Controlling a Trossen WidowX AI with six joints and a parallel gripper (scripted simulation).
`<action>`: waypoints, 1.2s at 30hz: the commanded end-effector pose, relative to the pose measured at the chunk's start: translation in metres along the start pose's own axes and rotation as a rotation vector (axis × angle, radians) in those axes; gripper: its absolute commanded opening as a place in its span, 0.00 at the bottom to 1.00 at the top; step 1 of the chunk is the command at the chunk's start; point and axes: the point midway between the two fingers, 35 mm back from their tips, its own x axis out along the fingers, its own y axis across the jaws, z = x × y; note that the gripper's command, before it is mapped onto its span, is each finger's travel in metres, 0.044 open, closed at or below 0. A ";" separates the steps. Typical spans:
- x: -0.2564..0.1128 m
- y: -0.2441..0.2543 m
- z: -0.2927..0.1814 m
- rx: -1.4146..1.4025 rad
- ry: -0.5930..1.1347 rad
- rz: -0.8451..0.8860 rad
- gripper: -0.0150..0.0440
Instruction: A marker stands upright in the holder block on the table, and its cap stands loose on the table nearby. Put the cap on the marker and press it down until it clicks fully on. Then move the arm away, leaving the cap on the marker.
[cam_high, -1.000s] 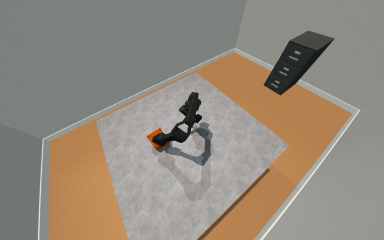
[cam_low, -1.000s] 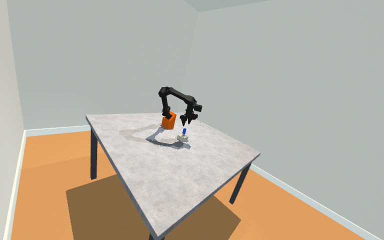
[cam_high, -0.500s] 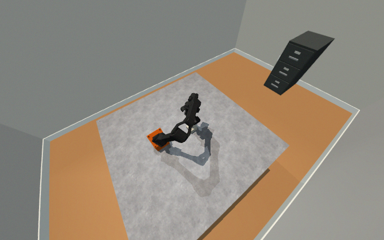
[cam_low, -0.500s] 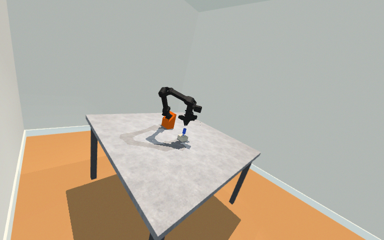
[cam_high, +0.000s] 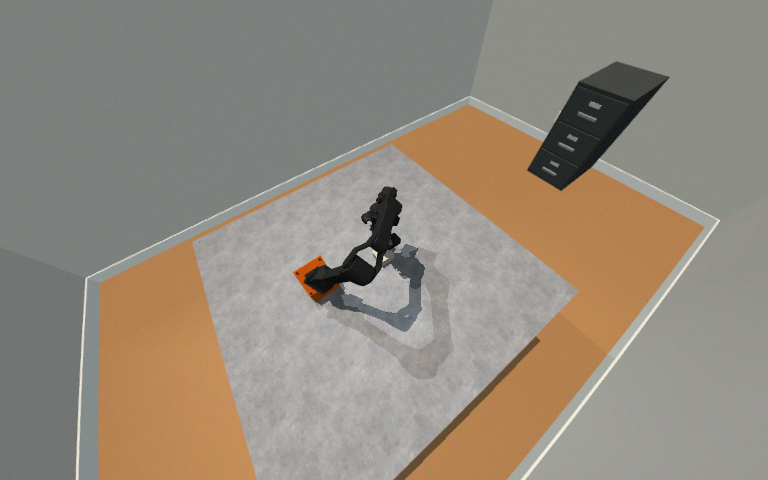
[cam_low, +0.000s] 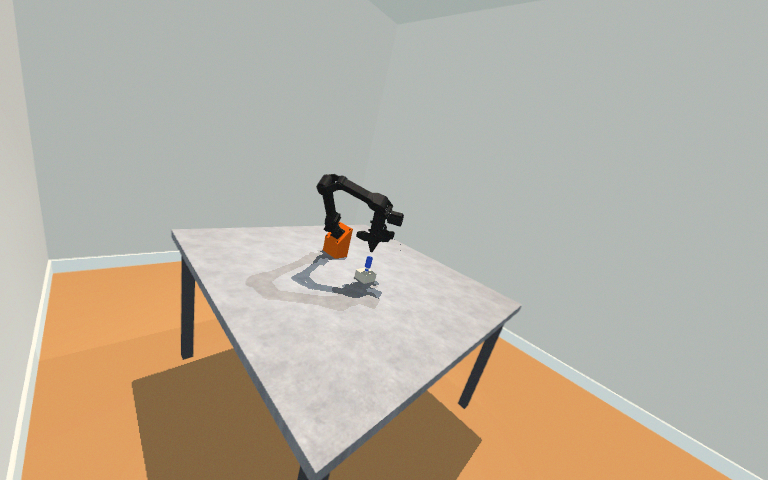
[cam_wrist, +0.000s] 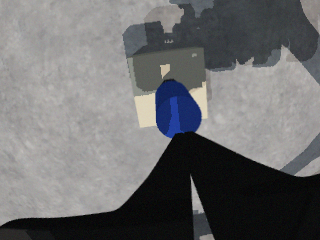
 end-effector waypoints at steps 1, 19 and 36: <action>0.005 -0.001 0.000 -0.002 -0.002 -0.005 0.25; 0.030 -0.001 0.000 -0.001 -0.002 -0.006 0.25; 0.011 0.002 0.006 0.002 -0.012 0.007 0.25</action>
